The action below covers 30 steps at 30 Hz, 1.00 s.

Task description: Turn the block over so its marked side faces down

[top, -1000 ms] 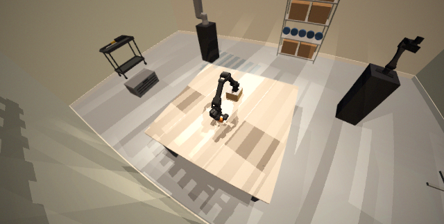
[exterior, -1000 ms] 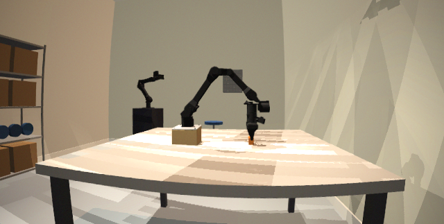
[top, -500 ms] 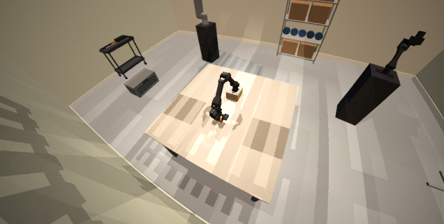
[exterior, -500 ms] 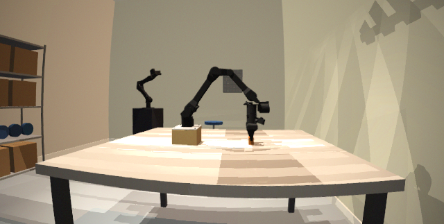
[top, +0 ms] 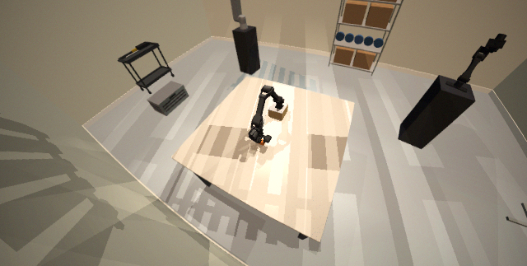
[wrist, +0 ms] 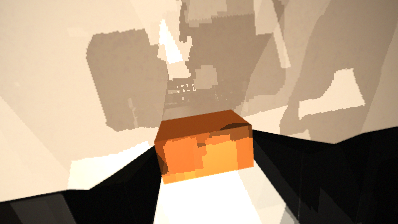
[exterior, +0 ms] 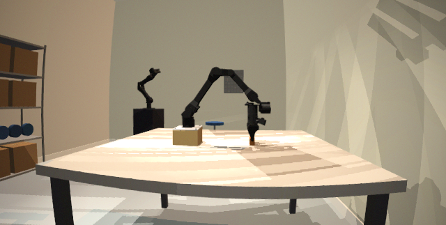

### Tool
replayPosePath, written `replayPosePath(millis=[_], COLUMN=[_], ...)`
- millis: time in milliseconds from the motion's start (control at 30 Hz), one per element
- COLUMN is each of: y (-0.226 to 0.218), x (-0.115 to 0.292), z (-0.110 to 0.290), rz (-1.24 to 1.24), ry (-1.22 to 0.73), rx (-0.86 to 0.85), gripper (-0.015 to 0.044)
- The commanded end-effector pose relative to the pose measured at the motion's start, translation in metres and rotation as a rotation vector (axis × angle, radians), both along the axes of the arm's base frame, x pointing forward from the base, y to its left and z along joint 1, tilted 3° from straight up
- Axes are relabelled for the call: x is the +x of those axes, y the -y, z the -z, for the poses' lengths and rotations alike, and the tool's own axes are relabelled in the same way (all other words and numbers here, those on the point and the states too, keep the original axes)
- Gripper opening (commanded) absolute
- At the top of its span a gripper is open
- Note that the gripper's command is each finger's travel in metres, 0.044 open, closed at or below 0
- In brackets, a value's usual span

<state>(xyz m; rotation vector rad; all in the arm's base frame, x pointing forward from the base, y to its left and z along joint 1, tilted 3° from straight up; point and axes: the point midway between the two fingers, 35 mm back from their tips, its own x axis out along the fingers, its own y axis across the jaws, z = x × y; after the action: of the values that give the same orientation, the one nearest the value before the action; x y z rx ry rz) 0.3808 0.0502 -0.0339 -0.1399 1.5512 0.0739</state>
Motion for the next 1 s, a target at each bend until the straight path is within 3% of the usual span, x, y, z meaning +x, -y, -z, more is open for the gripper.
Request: replayPosePath(millis=[0,67,267,967], y=[-0.001,-0.001,-0.001,-0.001], x=[-0.001,-0.001,-0.001,0.002], z=[-0.017,-0.027,-0.027,-0.012], rz=[-0.003,-0.003,-0.003,-0.017], ry=[-0.002,-0.002,0.007,0.315], rx=[0.000,0.000,0.002,0.046], gripper=[0.0037,0.0000,0.0000,0.0000])
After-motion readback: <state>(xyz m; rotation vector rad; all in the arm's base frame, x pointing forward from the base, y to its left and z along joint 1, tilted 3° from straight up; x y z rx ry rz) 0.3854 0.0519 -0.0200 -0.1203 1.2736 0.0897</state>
